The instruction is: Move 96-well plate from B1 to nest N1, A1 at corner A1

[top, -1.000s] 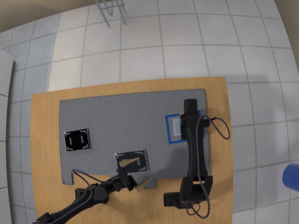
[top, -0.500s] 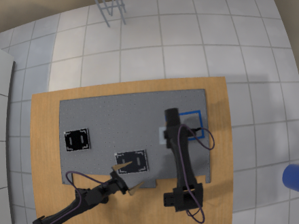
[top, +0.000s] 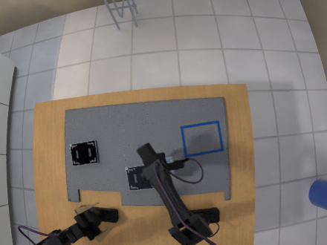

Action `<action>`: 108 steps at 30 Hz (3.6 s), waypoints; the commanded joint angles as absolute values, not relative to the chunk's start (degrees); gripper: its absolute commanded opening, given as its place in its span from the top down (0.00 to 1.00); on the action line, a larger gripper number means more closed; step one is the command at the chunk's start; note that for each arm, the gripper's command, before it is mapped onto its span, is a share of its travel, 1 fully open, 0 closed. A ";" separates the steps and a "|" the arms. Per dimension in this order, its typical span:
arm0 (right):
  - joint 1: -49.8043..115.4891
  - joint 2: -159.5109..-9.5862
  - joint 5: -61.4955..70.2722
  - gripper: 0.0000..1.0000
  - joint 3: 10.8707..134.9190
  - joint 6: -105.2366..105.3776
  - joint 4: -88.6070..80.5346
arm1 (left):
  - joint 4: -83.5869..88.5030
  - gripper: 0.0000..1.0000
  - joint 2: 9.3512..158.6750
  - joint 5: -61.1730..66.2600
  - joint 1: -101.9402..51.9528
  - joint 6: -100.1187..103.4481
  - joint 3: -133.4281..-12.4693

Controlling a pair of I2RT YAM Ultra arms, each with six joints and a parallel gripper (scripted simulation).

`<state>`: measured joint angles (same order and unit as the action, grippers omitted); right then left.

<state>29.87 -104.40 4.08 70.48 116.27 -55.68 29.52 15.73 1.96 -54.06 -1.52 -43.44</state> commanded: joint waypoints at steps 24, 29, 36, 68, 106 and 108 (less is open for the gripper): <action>33.41 -103.42 1.85 0.22 70.53 74.79 -56.45 | 62.47 0.00 5.22 0.51 -52.78 -1.16 -56.78; 33.50 -103.47 1.61 0.22 70.74 63.15 -56.53 | 62.41 0.00 5.21 0.51 -52.79 -1.16 -56.78; 33.67 -103.50 1.37 0.22 71.24 49.64 -56.59 | 62.41 0.00 5.21 0.51 -52.79 -1.16 -56.78; 34.11 -104.26 0.65 0.22 71.81 -17.98 -57.17 | 62.76 0.00 5.82 0.79 -52.87 -1.38 -56.18; 42.81 -105.95 1.06 0.22 74.27 -50.43 -58.76 | 62.76 0.00 5.82 0.79 -52.87 -1.38 -56.18; 45.35 -106.68 1.04 0.22 75.38 -48.66 -59.03 | 62.76 0.00 5.82 0.79 -52.87 -1.38 -56.18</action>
<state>42.41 -105.60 0.27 72.86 -52.99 -57.43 63.42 5.98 0.91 -52.84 -1.48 -54.41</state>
